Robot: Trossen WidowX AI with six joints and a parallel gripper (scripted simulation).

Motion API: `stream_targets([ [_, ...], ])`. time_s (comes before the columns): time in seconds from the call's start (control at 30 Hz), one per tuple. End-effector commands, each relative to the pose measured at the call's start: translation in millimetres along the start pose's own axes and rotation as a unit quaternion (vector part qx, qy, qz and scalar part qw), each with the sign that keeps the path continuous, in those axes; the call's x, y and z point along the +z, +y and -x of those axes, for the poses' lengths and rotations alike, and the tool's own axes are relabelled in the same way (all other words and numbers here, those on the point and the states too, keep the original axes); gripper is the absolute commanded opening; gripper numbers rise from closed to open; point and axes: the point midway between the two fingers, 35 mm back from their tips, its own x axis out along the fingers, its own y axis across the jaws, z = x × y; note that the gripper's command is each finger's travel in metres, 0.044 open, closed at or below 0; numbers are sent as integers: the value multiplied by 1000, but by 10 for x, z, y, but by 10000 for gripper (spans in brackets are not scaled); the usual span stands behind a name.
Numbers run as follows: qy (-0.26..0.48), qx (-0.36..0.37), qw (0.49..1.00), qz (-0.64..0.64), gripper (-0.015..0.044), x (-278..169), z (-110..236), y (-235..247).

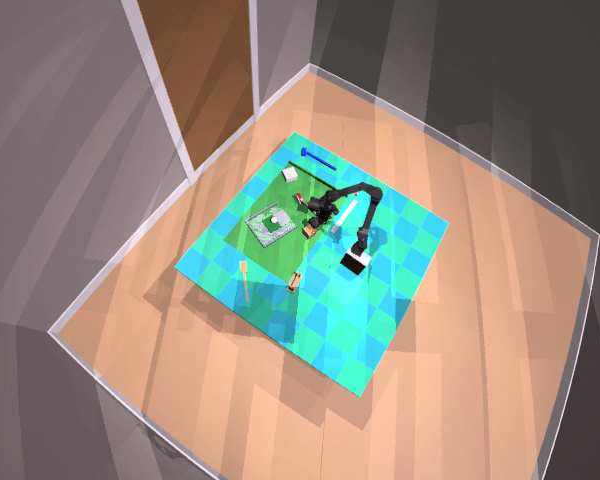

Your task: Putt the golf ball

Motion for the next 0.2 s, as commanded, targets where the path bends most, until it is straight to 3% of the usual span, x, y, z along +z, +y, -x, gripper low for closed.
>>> stream_targets([
  [0.0,-1,0,1000,1,0,3,-2,4],
  [0.17,-1,0,1000,1,0,3,-2,4],
])
